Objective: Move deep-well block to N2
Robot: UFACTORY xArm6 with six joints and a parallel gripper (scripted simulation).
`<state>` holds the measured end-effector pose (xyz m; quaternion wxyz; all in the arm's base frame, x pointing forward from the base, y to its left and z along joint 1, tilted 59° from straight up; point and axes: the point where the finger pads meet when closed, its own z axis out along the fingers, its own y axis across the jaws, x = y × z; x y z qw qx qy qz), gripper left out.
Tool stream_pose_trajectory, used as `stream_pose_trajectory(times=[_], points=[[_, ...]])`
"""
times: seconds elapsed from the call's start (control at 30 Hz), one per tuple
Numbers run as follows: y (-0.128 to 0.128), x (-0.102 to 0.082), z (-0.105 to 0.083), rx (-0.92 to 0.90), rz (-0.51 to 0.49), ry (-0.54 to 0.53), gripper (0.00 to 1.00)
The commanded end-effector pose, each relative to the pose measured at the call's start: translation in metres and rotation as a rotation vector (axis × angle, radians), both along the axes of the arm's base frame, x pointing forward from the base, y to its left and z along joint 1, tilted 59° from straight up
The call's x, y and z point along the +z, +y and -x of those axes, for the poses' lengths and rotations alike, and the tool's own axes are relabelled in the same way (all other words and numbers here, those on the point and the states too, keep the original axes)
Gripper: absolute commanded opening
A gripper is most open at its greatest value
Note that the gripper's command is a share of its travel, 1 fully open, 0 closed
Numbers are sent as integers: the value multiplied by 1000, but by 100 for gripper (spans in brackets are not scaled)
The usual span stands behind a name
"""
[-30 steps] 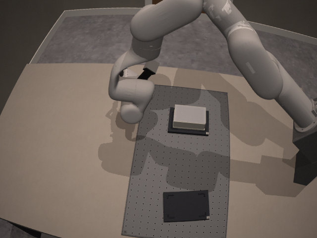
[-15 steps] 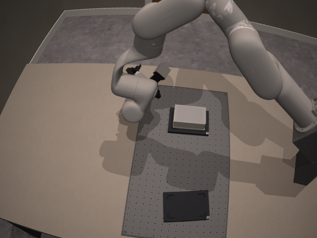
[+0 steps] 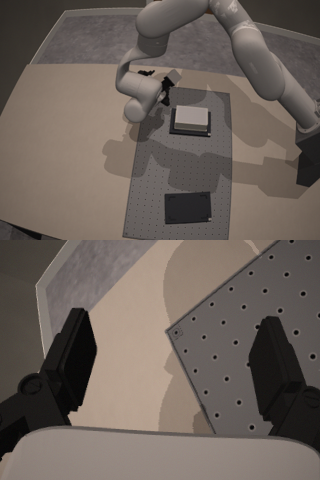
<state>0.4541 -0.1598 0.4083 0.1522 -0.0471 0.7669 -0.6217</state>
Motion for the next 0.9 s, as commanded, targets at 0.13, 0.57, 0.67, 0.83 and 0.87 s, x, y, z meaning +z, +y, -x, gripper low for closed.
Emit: stream_pose_trajectory(times=[0.13,0.57,0.67,0.83,0.87], points=[[9,-35,10,-15,-162,-18,100],[27,-76,22,-46,-366,-53,100],[31,-82,23,-53,-398,-60,100],[40,-96,27,-66,-467,-76,100],[43,-99,29,-74,-499,-84,100]])
